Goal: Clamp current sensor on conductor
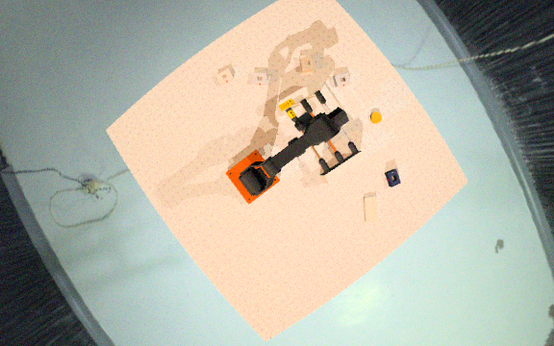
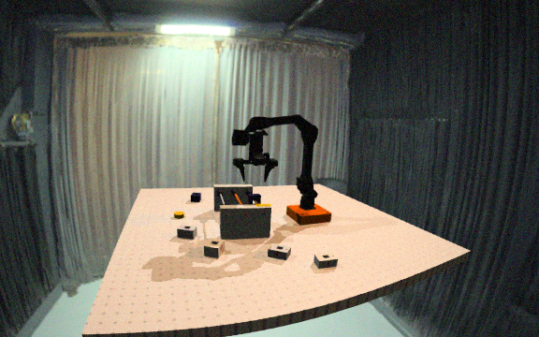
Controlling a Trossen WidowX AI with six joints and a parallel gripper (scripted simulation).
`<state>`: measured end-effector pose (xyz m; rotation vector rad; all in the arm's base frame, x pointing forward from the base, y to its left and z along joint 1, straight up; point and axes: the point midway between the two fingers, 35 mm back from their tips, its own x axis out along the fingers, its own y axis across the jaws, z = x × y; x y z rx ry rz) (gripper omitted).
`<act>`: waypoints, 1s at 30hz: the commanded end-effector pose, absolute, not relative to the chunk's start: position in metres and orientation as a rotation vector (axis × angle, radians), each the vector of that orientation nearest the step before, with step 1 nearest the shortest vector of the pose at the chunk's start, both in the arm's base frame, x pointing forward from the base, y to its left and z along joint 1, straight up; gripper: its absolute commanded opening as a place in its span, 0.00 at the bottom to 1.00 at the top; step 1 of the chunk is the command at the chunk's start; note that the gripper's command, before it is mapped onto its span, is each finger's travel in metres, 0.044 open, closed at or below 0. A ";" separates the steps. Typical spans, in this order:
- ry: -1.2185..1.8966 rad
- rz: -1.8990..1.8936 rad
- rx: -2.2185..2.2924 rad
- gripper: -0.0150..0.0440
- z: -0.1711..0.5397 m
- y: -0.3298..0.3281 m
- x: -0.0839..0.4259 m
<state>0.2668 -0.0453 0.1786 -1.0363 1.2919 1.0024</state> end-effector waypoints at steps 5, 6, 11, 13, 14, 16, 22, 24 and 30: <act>1.293 1.002 -1.032 1.00 0.179 -0.045 0.267; 1.293 1.002 -1.032 1.00 0.179 -0.045 0.267; 1.293 1.002 -1.032 1.00 0.179 -0.045 0.267; 1.324 0.966 -1.013 1.00 0.178 -0.042 0.265; 1.362 0.919 -0.985 1.00 0.176 -0.037 0.262; 1.443 0.795 -0.920 1.00 0.174 -0.028 0.254; 1.582 0.371 -0.751 1.00 0.167 -0.004 0.232; 1.588 0.222 -0.698 1.00 0.166 0.002 0.225; 1.484 -0.204 -0.529 1.00 0.163 0.016 0.205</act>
